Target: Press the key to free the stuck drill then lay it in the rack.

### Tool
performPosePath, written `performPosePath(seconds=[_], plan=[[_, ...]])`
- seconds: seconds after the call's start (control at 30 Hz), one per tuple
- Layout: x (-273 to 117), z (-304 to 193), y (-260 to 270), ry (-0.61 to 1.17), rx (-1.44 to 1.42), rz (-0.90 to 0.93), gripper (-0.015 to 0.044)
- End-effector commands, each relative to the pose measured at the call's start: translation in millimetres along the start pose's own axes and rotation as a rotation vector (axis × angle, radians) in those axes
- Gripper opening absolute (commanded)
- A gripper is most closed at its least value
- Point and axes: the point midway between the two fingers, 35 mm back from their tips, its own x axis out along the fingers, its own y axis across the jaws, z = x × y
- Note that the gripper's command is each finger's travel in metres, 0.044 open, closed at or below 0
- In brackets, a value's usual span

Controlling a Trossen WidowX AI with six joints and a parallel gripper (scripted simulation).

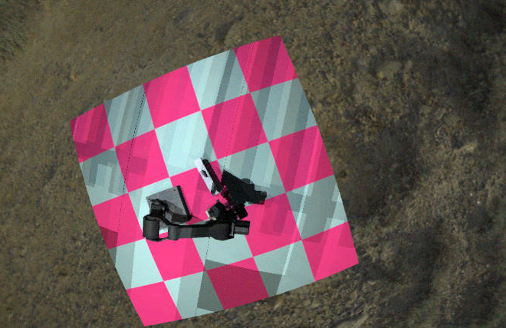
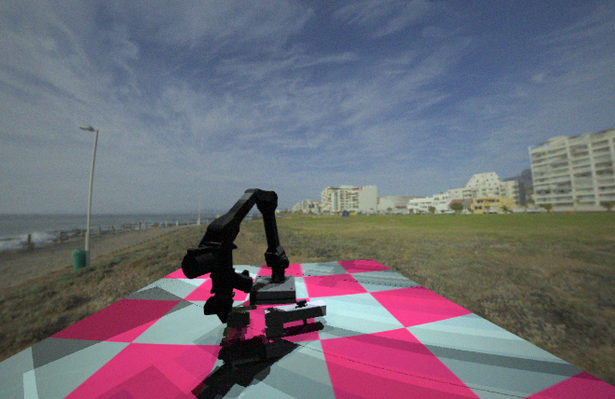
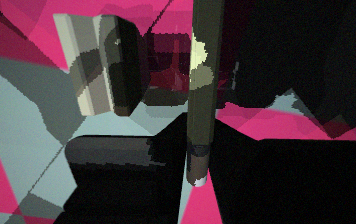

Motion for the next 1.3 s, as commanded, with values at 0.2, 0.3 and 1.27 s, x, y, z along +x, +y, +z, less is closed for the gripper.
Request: performPosePath(seconds=[0.2, 0.3, 1.27], plan=[[-5, -1, -1, 0.004, 0.002, -0.002, 0.0000], [-6, -1, -1, 0.004, 0.002, -0.002, 0.0000], [-13, -2, -2, 0.004, 0.002, -0.002, 0.0000]])
